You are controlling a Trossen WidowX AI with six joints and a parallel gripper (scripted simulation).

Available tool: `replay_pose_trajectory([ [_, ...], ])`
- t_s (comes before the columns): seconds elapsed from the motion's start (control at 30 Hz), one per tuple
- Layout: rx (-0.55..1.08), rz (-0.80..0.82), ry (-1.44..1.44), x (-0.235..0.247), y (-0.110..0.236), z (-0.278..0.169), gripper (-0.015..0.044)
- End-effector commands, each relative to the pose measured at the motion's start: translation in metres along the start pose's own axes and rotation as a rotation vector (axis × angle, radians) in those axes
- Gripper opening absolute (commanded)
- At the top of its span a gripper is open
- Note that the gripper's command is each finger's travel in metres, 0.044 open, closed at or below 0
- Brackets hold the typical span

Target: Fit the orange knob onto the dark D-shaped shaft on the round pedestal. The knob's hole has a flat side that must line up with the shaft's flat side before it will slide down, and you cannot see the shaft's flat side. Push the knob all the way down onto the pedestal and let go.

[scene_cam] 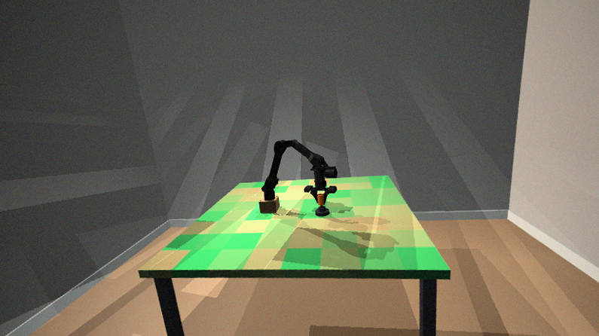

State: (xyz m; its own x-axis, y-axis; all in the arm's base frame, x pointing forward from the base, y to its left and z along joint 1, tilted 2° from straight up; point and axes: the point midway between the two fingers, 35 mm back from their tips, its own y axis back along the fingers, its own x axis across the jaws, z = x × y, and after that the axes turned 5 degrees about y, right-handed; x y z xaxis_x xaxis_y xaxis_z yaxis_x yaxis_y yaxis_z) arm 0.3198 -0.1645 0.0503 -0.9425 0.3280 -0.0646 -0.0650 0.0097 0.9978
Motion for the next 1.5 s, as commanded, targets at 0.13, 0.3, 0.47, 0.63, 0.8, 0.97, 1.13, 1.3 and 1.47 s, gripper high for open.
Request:
replay_pose_trajectory([
  [0.13, -0.002, 0.001, 0.004, 0.0005, -0.0009, 0.0004, 0.0000],
  [0.3, -0.002, 0.001, 0.004, -0.0010, 0.0042, 0.0003, 0.0000],
  [0.47, -0.002, 0.001, 0.090, -0.0012, 0.0052, 0.0003, 0.0000],
  [0.63, -0.002, 0.000, 0.213, -0.0042, 0.0027, -0.0001, 0.0000],
  [0.8, -0.002, 0.000, 0.213, -0.0039, -0.0001, -0.0001, 0.0000],
  [0.97, -0.002, 0.000, 0.213, -0.0027, 0.0003, 0.0001, 0.0000],
  [1.13, -0.002, 0.001, 0.213, -0.0006, -0.0004, 0.0003, 0.0000],
  [1.3, -0.002, 0.001, 0.213, 0.0010, -0.0004, 0.0004, 0.0000],
  [1.47, -0.002, 0.001, 0.213, -0.0002, -0.0008, 0.0002, 0.0000],
])
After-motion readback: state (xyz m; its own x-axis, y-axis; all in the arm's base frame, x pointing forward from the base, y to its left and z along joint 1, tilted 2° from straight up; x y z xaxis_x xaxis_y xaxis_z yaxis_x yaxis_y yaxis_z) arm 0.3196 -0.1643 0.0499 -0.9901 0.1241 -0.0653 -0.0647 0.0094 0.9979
